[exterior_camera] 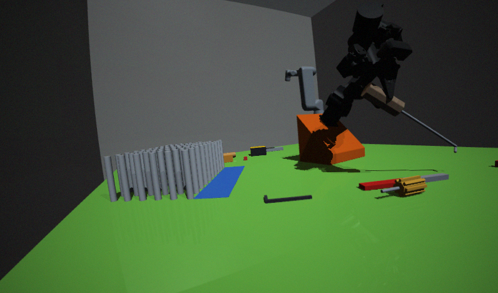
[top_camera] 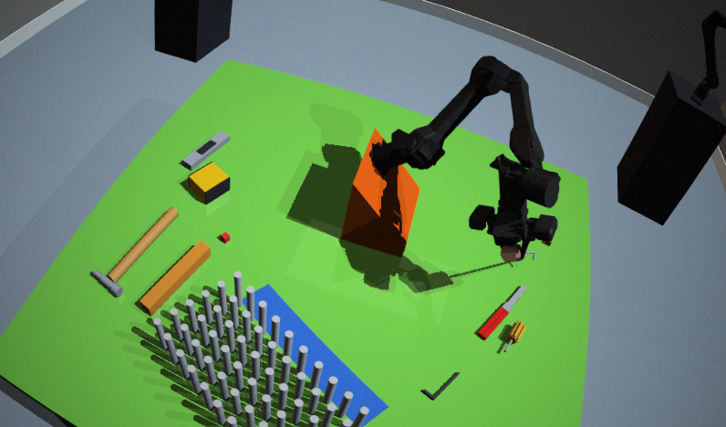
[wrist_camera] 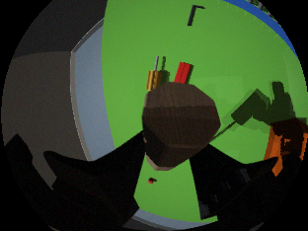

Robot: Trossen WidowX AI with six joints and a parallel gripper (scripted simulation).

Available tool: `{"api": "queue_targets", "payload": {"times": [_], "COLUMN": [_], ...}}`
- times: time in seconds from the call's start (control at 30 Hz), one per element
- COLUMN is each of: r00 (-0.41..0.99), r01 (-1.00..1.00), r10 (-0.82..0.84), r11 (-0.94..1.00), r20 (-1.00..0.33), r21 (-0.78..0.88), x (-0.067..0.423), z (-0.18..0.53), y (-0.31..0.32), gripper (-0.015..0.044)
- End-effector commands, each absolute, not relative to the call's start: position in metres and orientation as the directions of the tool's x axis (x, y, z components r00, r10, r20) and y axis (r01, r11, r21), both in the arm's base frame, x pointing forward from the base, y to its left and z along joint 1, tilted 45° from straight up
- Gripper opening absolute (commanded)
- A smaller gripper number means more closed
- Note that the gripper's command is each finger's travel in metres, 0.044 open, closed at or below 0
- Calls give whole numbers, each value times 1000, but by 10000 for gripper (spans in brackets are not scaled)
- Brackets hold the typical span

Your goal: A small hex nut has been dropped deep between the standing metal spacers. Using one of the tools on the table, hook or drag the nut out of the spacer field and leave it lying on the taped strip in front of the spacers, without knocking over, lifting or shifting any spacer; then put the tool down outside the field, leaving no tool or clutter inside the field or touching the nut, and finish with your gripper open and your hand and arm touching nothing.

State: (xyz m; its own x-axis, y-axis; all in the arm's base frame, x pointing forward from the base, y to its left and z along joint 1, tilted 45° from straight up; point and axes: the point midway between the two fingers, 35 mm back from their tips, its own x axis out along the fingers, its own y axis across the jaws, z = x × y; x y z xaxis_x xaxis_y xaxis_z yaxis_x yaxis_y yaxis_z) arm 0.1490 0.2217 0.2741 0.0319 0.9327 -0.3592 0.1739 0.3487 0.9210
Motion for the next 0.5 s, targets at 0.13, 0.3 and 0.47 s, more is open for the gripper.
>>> {"api": "queue_targets", "payload": {"times": [0.13,0.3,0.47], "r00": [116,154,218], "r01": [-73,-215,-155], "r10": [914,899,885], "r11": [399,435,447], "r20": [-390,-409,-411], "r21": [914,874,881], "x": [172,183,200], "z": [270,266,262], "y": [214,209,199], "gripper": [0,0,0]}}
